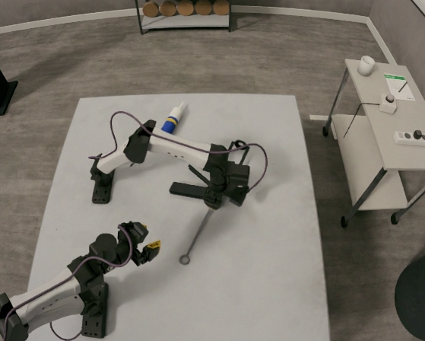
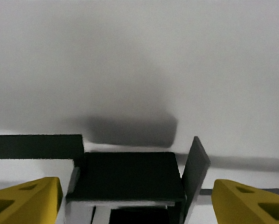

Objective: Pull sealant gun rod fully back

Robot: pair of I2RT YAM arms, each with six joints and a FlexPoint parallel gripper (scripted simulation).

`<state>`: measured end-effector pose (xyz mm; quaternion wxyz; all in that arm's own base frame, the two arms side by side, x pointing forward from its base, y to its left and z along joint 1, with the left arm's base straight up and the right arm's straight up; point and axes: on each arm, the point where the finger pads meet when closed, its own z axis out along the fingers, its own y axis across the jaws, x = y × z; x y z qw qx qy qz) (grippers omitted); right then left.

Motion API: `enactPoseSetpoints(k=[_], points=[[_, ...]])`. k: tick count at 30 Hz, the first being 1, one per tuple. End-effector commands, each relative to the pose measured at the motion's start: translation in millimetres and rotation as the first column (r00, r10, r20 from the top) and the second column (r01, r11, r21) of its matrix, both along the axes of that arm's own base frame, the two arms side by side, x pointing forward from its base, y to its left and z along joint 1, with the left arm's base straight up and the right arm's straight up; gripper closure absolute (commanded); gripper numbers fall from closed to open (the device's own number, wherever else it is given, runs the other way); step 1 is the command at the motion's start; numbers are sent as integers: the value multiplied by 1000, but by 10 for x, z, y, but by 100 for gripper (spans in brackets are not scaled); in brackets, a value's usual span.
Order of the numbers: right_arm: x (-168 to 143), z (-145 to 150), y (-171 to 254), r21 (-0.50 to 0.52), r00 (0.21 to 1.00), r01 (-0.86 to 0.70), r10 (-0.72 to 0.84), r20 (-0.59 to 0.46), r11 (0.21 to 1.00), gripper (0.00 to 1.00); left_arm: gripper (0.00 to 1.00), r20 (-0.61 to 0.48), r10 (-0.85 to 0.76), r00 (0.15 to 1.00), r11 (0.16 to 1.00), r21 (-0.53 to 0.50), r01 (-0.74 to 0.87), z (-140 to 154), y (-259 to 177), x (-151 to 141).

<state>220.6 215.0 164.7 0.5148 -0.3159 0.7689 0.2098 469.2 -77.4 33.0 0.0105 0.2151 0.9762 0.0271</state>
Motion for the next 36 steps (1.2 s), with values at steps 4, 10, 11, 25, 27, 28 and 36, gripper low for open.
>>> enactPoseSetpoints(k=[4,10,11,25,27,28,36], points=[[11,94,29,27,1000,1,-2,24,1000,34,22,-9,3,1000,1000,12,-2,209,-56,9],[11,94,29,27,1000,1,-2,24,1000,34,0,28,8,1000,1000,-9,-8,411,-86,45],[11,94,29,27,1000,1,-2,24,1000,34,0,42,19,999,1000,-19,-18,419,-78,74],[11,94,29,27,1000,1,-2,24,1000,34,0,267,202,942,975,-142,-169,886,140,-4],[11,94,29,27,1000,1,-2,24,1000,34,0,295,235,926,967,-164,-194,960,193,-61],[11,94,29,27,1000,1,-2,24,1000,34,0,311,256,915,962,-177,-209,1005,226,-99],[11,94,29,27,1000,1,-2,24,1000,34,0,380,351,856,931,-241,-275,1210,395,-307]])
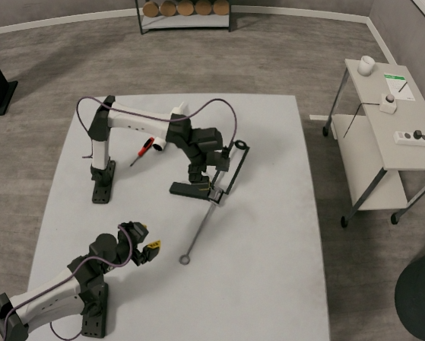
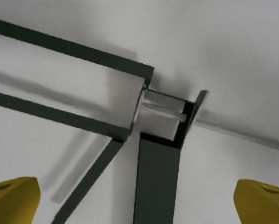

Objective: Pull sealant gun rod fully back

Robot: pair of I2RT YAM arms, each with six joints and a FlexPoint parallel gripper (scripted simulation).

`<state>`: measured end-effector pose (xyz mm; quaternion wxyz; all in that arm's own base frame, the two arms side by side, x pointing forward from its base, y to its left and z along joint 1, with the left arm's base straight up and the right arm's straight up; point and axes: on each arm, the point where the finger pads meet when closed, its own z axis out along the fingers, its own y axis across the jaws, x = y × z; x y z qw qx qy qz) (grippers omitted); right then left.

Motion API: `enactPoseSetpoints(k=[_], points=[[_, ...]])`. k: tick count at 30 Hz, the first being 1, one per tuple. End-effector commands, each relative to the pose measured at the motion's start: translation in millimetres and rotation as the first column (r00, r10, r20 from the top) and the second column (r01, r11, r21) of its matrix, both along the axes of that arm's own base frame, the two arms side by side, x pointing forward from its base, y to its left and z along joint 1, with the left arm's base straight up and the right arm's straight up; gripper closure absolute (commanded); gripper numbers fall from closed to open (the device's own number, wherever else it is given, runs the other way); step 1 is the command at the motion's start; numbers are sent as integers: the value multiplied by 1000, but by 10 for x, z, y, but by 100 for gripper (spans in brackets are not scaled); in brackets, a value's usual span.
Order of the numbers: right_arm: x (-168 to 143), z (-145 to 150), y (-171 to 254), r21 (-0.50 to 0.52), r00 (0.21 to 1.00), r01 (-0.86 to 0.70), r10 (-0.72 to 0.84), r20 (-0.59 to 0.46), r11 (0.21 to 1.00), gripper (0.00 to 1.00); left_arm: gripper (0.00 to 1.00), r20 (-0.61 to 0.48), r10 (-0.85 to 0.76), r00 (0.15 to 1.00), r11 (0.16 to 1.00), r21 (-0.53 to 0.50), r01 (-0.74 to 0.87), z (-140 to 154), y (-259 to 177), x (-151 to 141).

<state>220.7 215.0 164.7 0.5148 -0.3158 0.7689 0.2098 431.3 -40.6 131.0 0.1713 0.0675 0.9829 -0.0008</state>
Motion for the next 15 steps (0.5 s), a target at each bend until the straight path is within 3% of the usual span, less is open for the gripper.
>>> enactPoseSetpoints(k=[1,15], points=[[11,94,29,27,1000,1,-1,24,1000,34,0,127,55,990,998,-49,-50,242,38,55],[11,94,29,27,1000,1,-1,24,1000,34,0,104,56,993,998,-43,-52,184,70,-24]])
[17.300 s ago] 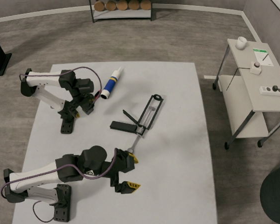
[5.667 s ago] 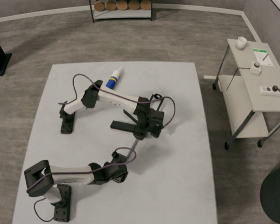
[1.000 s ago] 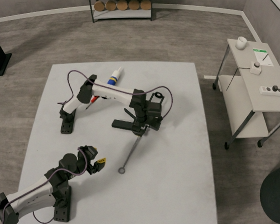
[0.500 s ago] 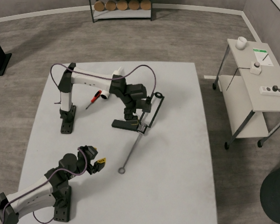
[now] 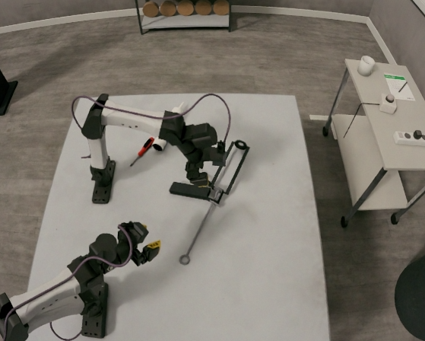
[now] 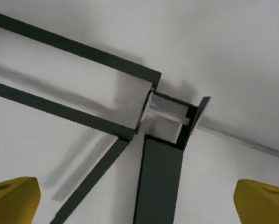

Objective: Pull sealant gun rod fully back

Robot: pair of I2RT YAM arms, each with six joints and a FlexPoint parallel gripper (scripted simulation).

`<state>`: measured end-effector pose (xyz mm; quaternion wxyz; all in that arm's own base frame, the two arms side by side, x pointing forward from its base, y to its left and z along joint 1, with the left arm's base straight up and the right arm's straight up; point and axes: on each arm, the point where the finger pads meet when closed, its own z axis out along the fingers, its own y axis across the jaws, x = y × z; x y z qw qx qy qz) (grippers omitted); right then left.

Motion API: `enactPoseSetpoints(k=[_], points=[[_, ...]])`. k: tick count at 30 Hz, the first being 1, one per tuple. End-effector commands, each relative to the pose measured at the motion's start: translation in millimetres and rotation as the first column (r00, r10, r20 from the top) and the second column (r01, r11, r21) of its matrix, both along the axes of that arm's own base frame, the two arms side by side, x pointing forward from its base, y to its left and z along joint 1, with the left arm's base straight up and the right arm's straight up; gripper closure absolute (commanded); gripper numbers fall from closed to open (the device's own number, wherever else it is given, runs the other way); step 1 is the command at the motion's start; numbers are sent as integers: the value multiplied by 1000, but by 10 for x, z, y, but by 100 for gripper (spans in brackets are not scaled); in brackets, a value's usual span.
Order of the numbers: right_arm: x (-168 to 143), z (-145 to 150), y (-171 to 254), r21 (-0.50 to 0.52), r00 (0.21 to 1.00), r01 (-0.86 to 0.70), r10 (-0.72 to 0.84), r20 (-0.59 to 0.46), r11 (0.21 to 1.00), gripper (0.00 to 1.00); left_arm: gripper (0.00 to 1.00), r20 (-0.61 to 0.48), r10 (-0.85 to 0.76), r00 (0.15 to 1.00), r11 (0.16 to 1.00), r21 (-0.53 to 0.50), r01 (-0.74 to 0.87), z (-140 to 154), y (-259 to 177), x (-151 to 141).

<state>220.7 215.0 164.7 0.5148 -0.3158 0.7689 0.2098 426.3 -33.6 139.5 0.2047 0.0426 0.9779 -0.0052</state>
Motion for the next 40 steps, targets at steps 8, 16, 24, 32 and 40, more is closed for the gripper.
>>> enactPoseSetpoints(k=[8,16,24,32,40], points=[[11,94,29,27,1000,1,-1,24,1000,34,0,38,7,999,1000,-18,-7,98,0,25],[11,94,29,27,1000,1,-1,24,1000,34,0,38,6,999,1000,-11,-6,86,-8,56],[11,94,29,27,1000,1,-1,24,1000,34,0,38,6,999,1000,-11,-6,86,-8,56],[11,94,29,27,1000,1,-1,24,1000,34,0,38,6,999,1000,-11,-6,86,-8,56],[11,94,29,27,1000,1,-1,24,1000,34,0,38,6,999,1000,-11,-6,86,-8,56]])
